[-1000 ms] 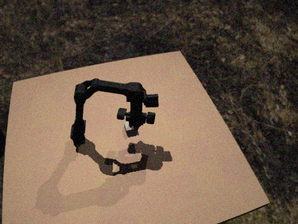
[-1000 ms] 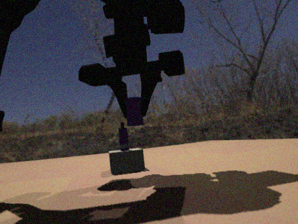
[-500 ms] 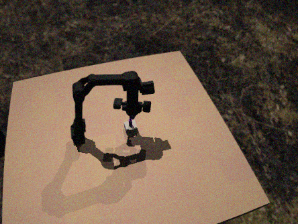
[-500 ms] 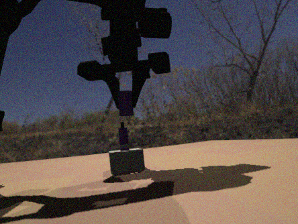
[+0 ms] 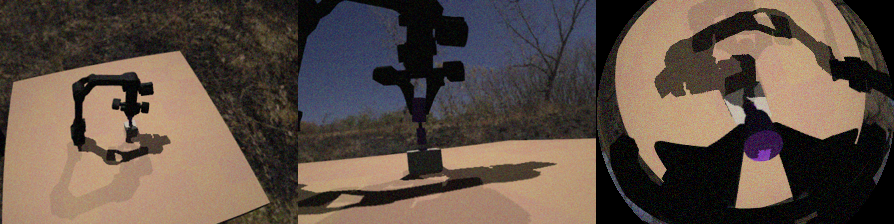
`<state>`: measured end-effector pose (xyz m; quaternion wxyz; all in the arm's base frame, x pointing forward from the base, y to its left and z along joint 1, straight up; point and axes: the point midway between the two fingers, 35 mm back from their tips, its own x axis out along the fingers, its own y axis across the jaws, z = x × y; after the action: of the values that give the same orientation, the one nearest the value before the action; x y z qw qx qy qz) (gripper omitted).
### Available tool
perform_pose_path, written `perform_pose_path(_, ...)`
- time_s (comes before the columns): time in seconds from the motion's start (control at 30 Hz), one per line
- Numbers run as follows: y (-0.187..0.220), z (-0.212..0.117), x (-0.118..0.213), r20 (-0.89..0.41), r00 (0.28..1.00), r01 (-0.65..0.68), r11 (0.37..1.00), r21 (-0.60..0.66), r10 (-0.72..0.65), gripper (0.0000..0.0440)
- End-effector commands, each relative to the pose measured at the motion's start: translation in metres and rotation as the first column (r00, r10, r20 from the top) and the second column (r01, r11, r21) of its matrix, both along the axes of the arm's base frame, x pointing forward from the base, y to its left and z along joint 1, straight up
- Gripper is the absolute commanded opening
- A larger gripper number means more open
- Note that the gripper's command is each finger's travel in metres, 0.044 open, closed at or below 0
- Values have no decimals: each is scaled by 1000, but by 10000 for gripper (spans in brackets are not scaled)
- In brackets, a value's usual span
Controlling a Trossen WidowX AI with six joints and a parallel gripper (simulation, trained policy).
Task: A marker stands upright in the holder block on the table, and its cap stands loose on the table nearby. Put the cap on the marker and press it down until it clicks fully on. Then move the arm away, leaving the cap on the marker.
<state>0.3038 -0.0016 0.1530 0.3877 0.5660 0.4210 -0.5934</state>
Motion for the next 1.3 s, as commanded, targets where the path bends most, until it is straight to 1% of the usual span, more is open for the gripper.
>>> perform_pose_path(0.0,0,-9,-1,-17,1000,-2,1000,5,2,29)
perform_pose_path(0.6,-1,-52,-4,-62,997,-55,998,25,56,18)
perform_pose_path(0.7,-2,-58,-6,-74,995,-62,998,19,63,97)
perform_pose_path(0.8,-2,-61,-12,-96,993,-71,997,26,73,108)
perform_pose_path(1.03,-2,-62,-15,-104,992,-72,997,29,75,146)
perform_pose_path(1.27,-1,-63,-20,-119,990,-78,996,37,82,206)
